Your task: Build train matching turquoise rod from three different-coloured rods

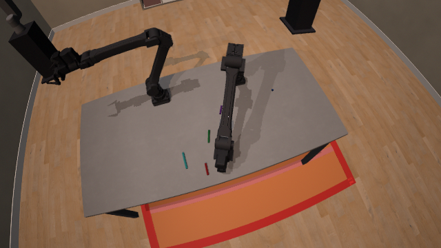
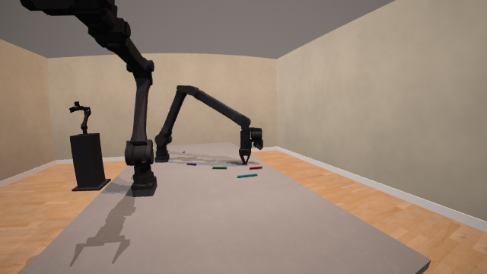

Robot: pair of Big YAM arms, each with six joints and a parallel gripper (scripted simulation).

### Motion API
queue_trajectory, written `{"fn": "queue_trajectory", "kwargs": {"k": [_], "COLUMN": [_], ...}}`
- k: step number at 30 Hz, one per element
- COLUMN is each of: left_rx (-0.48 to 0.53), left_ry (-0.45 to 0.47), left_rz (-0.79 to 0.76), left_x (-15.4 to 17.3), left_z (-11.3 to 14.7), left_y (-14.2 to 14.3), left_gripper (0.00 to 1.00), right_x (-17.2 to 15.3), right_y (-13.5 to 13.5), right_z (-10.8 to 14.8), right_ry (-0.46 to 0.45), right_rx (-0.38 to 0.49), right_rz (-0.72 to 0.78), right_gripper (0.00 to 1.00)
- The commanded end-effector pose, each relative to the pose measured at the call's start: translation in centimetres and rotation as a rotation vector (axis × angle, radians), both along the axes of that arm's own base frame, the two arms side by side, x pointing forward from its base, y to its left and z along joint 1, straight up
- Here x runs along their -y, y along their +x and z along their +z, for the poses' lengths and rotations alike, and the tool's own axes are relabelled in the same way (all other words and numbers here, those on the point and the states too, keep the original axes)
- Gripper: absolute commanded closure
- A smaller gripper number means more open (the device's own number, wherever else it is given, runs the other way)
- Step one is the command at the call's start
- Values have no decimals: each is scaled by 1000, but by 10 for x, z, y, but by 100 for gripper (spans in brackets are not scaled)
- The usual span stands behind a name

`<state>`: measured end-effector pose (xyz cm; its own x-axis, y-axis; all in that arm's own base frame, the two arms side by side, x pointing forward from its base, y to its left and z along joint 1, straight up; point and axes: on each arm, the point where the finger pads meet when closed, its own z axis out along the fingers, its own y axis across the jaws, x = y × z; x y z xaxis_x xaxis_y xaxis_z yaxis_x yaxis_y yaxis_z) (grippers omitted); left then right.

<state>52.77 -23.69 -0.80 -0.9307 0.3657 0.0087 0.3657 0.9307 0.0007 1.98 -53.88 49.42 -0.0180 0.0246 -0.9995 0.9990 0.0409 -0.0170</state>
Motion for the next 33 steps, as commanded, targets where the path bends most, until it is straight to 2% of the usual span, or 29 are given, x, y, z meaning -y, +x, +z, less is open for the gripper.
{"fn": "queue_trajectory", "kwargs": {"k": [1, 4, 7, 33], "left_rx": [59, 58, 75, 78], "left_ry": [-28, -27, -35, -37], "left_rz": [9, 9, 9, 9], "left_x": [11, 11, 15, 13], "left_z": [29, 31, 46, 132], "left_y": [11, 12, 21, 16], "left_gripper": [77, 77, 77, 77], "right_x": [6, 6, 6, 6], "right_y": [-3, -3, -3, -3], "right_z": [6, 6, 6, 6], "right_ry": [-25, -25, -25, -25], "right_rx": [18, 18, 18, 18], "right_rz": [-9, -9, -9, -9], "right_gripper": [0, 0, 0, 0]}}
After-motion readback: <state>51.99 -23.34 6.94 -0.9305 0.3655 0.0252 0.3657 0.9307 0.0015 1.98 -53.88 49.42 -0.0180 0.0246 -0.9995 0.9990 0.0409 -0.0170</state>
